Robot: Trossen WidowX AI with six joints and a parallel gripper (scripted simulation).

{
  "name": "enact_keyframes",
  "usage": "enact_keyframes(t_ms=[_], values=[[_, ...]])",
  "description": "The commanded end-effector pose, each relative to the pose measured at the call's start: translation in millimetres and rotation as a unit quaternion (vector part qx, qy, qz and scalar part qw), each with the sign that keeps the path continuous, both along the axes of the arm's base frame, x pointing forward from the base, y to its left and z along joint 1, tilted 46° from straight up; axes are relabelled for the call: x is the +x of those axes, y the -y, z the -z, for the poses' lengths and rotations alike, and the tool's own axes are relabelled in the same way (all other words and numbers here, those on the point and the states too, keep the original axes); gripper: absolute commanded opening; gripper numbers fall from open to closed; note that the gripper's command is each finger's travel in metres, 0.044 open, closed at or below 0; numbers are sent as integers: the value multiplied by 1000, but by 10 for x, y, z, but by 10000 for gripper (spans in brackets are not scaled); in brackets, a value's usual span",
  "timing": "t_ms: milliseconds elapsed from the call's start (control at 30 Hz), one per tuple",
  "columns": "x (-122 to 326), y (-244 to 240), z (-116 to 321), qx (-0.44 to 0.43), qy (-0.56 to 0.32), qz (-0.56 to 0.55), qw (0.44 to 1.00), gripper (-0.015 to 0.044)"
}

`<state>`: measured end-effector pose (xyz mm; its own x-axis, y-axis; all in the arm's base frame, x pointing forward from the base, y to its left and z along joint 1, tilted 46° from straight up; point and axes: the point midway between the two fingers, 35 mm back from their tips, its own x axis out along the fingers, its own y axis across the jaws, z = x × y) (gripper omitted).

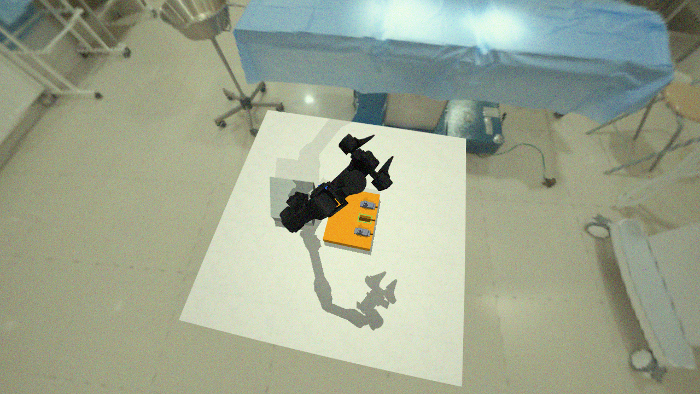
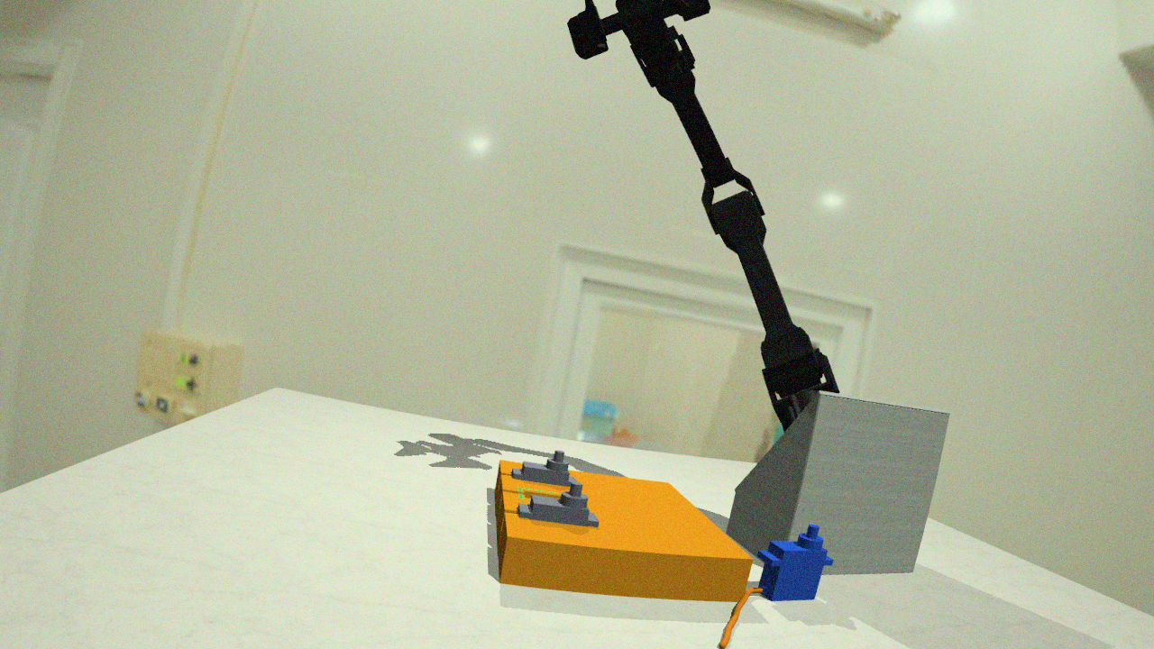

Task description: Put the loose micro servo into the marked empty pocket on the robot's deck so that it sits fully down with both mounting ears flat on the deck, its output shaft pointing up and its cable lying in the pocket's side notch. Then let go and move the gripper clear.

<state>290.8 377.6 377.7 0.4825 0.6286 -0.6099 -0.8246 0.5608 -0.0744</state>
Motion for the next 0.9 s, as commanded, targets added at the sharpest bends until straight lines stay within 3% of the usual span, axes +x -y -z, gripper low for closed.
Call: enact_keyframes(t_ms=[0, 167, 500, 867], values=[[2, -5, 20, -1, -2, 1, 1000, 426], [19, -90, 359, -21, -39, 20, 999, 440], [-62, -197, 1662, -106, -153, 102, 977, 440], [-450, 111, 3078, -214, -241, 210, 923, 440]])
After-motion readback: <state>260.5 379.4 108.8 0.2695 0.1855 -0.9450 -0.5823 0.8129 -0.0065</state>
